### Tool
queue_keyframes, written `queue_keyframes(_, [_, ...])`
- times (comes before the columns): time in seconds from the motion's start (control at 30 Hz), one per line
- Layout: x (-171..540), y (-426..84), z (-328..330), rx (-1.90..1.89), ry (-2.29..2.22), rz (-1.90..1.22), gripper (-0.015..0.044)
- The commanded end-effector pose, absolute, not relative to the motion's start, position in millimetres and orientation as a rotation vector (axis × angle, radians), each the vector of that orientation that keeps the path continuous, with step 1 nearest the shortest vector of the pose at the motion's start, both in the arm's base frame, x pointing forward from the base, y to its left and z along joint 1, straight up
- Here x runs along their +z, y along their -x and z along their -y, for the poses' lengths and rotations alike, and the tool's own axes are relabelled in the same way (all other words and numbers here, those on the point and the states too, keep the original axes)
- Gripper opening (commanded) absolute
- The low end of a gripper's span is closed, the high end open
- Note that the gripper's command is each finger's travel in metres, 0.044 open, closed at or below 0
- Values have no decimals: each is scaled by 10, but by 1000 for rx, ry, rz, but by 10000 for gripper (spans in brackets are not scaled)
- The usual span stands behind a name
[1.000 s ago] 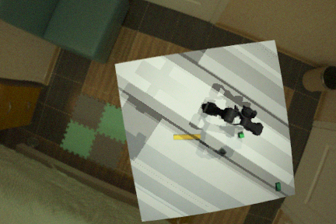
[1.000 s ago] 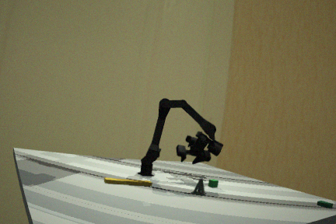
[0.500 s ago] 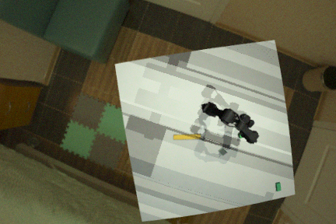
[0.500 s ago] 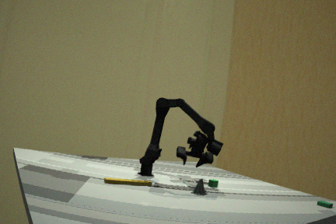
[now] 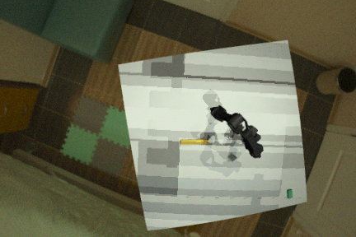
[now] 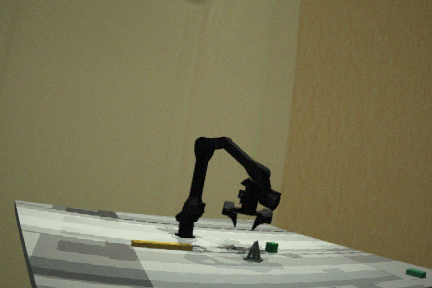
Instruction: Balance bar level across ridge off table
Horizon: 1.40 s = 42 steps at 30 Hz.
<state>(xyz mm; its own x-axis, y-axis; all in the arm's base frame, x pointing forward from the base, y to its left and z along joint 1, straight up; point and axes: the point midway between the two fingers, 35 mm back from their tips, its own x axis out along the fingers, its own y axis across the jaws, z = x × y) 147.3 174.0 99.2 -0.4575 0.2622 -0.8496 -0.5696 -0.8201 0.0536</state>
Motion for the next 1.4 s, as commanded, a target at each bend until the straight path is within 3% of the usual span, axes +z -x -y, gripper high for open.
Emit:
queue_keyframes(0.0, [1000, -1582, -1650, 2229, 1264, -472, 315])
queue_keyframes(0.67, [1010, -2103, -974, 1913, 1272, -662, 315])
queue_keyframes(1.37, [1040, -2311, -135, 1588, 1219, -907, 315])
